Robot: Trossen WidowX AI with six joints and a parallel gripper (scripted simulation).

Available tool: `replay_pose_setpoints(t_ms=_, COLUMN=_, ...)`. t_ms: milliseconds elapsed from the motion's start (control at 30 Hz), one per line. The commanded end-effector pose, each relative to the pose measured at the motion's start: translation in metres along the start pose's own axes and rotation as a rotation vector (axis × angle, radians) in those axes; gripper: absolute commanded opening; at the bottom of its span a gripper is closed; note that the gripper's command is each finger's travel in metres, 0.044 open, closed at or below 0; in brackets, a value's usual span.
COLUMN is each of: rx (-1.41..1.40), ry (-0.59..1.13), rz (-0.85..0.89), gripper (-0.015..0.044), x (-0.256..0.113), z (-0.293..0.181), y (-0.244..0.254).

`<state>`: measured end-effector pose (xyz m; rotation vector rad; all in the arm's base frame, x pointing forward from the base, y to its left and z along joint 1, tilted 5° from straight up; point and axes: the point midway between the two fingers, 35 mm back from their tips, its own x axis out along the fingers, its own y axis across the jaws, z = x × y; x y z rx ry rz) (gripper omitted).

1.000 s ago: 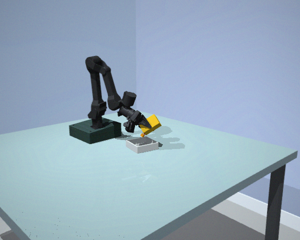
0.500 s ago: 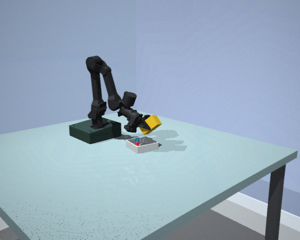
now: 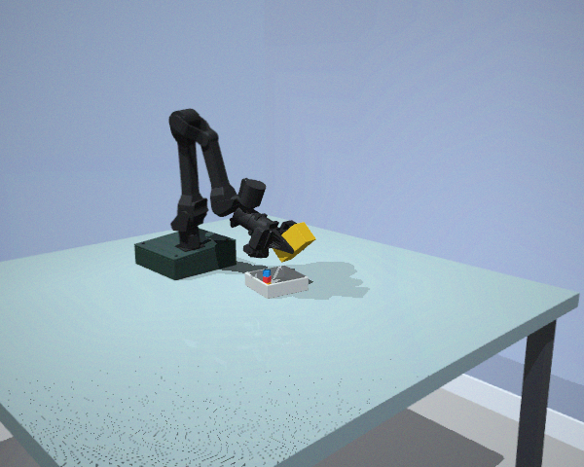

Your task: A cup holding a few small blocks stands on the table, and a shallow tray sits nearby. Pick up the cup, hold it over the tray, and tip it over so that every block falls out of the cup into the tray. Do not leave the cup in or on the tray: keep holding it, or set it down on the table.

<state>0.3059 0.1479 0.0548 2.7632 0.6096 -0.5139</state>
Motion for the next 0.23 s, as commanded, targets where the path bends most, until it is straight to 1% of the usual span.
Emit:
replay_pose_setpoints(t_ms=0, rx=0.005, ry=0.019, rz=0.003, gripper=0.0, x=-0.0002, z=0.0022, y=-0.0002)
replay_pose_setpoints(t_ms=200, rx=0.006, ry=0.055, rz=0.007, gripper=0.0, x=-0.0004, z=0.0025, y=-0.0004)
